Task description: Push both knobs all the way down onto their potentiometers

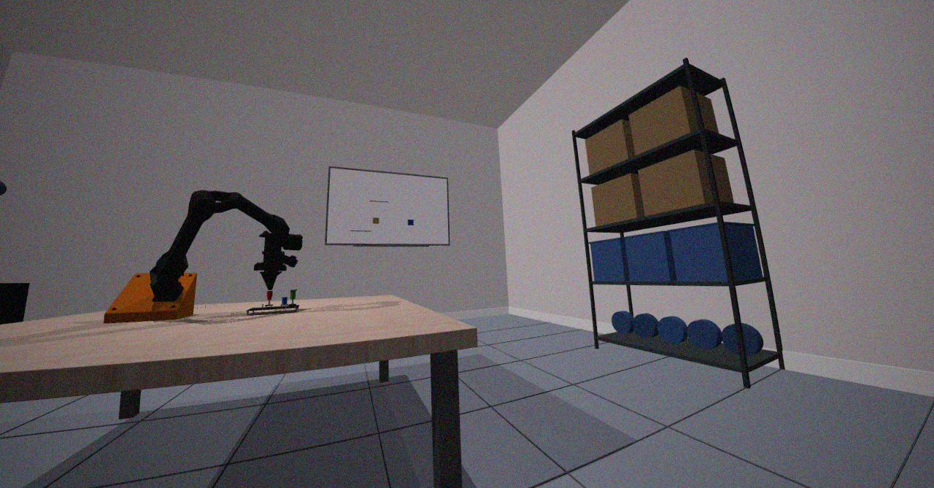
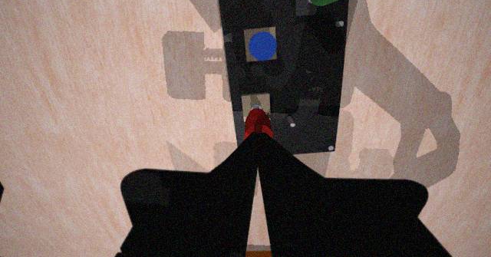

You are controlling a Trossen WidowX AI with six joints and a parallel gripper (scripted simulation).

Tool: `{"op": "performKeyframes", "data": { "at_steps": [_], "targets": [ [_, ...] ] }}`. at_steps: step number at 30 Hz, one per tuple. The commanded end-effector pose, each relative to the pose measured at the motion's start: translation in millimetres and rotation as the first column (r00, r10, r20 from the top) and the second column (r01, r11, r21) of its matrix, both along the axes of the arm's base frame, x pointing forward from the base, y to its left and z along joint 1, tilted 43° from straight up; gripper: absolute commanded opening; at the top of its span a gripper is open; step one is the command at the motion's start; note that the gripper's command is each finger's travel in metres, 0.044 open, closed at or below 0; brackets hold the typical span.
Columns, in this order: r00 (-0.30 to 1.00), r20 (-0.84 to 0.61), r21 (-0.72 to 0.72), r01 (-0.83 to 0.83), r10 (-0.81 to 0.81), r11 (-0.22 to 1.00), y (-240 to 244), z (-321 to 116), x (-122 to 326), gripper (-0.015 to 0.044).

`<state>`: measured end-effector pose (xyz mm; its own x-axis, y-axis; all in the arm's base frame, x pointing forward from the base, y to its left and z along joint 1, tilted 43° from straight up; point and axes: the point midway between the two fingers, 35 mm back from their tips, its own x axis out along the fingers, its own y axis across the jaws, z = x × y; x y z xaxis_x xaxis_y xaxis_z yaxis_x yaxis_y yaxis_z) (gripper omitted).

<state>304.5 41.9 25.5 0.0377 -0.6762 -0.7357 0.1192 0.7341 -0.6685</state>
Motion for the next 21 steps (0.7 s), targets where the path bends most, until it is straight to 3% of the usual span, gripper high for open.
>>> {"op": "performKeyframes", "data": {
  "at_steps": [1, 21],
  "targets": [
    [1.000, -0.004, -0.005, -0.004, 0.003, 1.000, -1.8, -1.4, -0.7, 0.0000],
    [1.000, -0.004, -0.005, -0.004, 0.003, 1.000, -2.6, -2.2, -0.6, 0.0000]
  ]
}}
